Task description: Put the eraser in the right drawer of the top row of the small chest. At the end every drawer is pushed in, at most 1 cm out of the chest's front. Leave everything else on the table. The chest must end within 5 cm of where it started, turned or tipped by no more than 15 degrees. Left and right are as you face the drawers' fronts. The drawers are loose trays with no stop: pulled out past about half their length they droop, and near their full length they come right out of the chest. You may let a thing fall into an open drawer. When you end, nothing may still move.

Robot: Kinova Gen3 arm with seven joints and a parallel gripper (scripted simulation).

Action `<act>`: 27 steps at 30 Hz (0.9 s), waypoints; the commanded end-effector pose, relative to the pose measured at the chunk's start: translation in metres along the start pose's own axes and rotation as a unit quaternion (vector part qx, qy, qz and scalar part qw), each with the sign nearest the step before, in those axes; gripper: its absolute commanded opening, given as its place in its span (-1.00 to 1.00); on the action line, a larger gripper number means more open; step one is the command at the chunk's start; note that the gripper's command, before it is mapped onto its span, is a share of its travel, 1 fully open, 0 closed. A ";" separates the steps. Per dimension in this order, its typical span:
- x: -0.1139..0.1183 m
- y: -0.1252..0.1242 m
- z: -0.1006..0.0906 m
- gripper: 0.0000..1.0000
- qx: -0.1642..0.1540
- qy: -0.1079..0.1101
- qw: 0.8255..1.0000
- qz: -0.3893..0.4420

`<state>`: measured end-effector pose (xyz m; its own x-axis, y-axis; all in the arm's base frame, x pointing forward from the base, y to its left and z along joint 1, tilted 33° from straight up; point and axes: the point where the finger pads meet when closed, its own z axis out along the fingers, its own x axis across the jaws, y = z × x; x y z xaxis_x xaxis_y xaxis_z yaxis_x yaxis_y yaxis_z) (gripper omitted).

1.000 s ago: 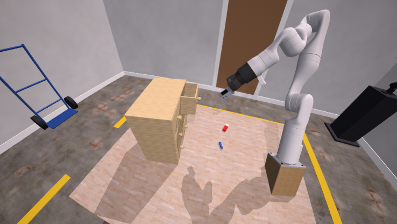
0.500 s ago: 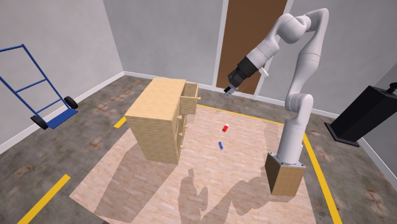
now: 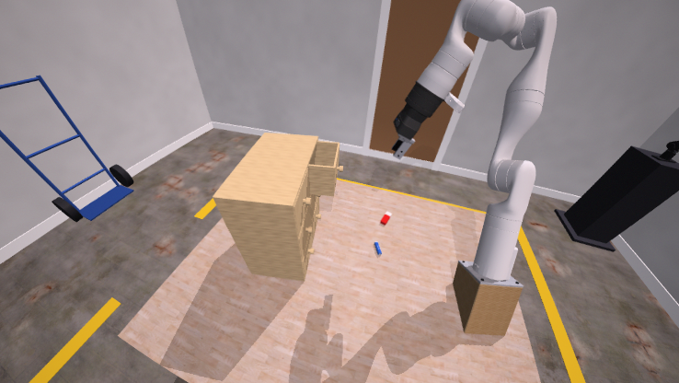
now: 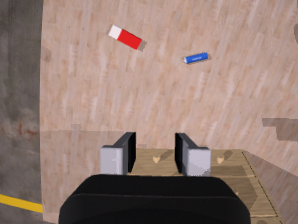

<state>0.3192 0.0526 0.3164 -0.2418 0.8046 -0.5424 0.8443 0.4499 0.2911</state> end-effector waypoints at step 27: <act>0.003 -0.003 -0.040 0.34 0.148 0.001 0.989 0.000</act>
<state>0.2950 0.0662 0.3458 -0.2416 0.8058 -0.5407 0.9450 0.3219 0.0576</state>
